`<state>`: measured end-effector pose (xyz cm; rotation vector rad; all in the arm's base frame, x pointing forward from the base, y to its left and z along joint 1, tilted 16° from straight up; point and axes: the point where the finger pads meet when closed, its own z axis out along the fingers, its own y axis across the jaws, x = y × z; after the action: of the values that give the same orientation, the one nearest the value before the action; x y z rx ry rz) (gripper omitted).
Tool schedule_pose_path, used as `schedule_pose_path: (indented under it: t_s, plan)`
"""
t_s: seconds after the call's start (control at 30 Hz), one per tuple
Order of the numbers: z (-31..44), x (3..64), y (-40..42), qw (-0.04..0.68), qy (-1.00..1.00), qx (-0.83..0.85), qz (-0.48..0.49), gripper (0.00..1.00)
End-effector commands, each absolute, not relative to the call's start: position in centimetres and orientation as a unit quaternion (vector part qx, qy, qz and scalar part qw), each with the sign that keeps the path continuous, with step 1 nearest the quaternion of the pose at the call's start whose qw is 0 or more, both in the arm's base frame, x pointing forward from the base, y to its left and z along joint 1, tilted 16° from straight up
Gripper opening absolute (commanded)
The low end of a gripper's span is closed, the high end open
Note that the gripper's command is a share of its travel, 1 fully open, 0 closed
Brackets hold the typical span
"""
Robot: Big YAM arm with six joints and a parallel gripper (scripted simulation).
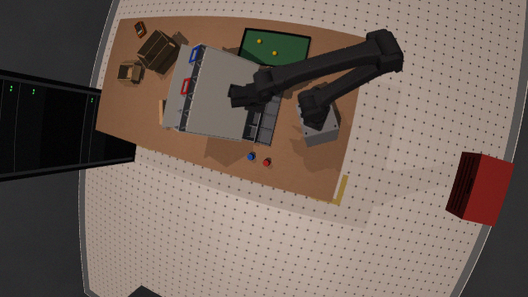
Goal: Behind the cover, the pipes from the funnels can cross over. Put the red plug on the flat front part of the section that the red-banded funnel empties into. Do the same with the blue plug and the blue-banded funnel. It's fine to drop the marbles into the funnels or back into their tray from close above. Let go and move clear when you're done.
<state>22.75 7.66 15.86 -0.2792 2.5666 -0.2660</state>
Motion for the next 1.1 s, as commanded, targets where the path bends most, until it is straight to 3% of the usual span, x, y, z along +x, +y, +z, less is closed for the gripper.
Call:
schedule_pose_path:
  t_s: [0.0,1.07]
  plan:
    - [18.0,24.0,8.8,0.296,0.947,-0.095,-0.082,0.56]
    - [19.0,25.3,8.6,0.301,0.945,-0.094,-0.083,0.56]
